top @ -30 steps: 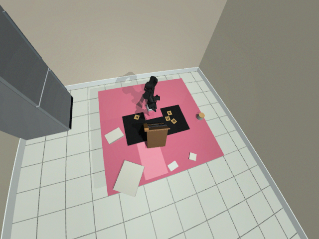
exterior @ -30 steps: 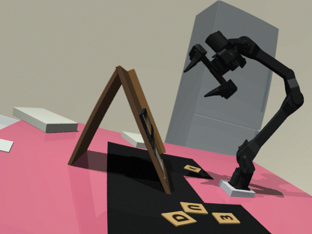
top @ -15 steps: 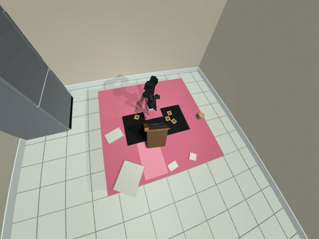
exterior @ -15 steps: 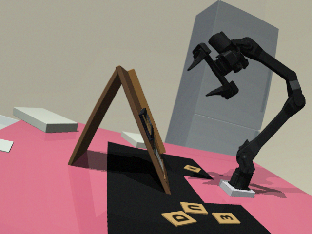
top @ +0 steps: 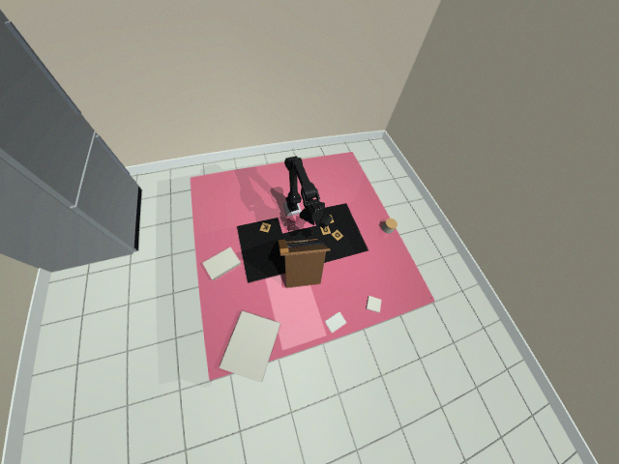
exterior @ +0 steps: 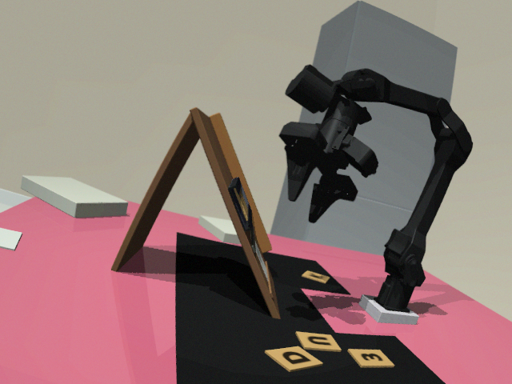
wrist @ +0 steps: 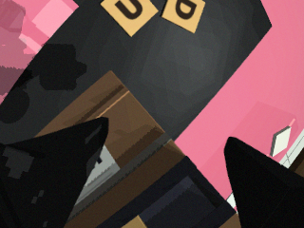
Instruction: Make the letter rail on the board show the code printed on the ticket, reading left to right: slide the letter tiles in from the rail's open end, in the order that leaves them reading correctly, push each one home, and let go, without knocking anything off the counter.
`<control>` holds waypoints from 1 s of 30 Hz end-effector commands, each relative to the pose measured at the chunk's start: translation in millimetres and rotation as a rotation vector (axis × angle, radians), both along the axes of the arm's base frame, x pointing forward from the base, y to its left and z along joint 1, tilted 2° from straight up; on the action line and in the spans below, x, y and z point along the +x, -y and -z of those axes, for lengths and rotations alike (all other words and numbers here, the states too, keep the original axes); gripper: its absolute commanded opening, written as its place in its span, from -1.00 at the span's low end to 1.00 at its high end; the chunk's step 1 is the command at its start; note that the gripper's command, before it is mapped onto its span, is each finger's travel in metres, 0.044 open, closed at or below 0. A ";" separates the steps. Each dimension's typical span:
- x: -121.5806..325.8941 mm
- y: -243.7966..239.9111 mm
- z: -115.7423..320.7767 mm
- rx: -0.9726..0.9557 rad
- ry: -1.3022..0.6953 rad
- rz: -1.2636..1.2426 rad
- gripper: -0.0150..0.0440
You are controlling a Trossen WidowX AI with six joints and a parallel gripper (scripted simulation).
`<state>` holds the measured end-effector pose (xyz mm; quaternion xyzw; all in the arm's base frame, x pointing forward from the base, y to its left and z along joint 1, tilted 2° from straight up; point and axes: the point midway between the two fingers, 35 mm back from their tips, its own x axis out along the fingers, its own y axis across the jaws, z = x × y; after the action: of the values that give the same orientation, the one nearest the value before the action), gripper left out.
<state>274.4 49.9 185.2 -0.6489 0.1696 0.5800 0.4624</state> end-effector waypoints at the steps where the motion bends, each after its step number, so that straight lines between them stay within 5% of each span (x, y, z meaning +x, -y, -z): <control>1: -4.6 -42.6 51.0 -0.163 -0.064 -0.341 0.66; 9: -37.8 -99.0 118.1 -0.399 -0.122 -0.861 0.66; 30: -44.0 -103.4 152.7 -0.403 -0.123 -0.871 0.66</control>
<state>232.9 154.5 47.0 -0.7036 0.0144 0.7096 0.0352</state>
